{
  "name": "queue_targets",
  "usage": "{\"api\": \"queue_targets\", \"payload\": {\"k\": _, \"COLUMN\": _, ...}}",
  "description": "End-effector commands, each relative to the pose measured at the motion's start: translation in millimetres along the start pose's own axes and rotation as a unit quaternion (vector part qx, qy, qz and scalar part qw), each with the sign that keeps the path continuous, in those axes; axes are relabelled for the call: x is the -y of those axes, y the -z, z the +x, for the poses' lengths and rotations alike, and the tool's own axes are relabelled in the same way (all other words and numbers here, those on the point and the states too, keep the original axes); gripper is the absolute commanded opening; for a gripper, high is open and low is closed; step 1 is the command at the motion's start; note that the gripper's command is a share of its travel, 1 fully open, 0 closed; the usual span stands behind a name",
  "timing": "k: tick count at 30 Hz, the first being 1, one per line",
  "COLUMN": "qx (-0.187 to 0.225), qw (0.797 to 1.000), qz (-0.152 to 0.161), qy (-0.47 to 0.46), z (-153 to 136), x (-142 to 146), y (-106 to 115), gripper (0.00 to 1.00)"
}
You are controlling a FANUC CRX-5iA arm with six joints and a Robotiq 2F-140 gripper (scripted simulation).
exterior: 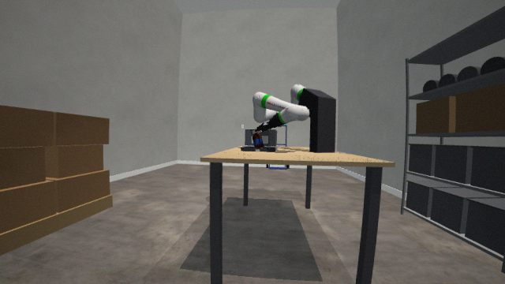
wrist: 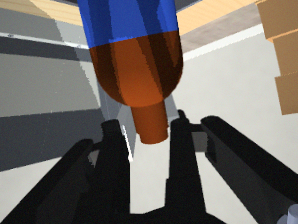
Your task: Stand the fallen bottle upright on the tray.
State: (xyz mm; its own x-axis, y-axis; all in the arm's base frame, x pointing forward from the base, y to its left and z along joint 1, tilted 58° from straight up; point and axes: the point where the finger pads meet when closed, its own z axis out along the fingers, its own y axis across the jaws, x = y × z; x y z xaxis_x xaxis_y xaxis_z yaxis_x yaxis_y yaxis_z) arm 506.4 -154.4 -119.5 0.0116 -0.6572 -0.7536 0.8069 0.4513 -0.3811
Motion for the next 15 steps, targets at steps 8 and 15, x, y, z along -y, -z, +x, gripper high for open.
{"api": "queue_targets", "payload": {"k": 8, "qx": 0.000, "qw": 1.000, "qz": 0.000, "qy": 0.000, "z": 3.2, "x": -0.1, "y": -1.1, "gripper": 0.00}}
{"api": "queue_targets", "payload": {"k": 15, "qx": 0.000, "qw": 1.000, "qz": 0.000, "qy": 0.000, "z": 4.0, "x": -0.1, "y": -1.4, "gripper": 0.00}}
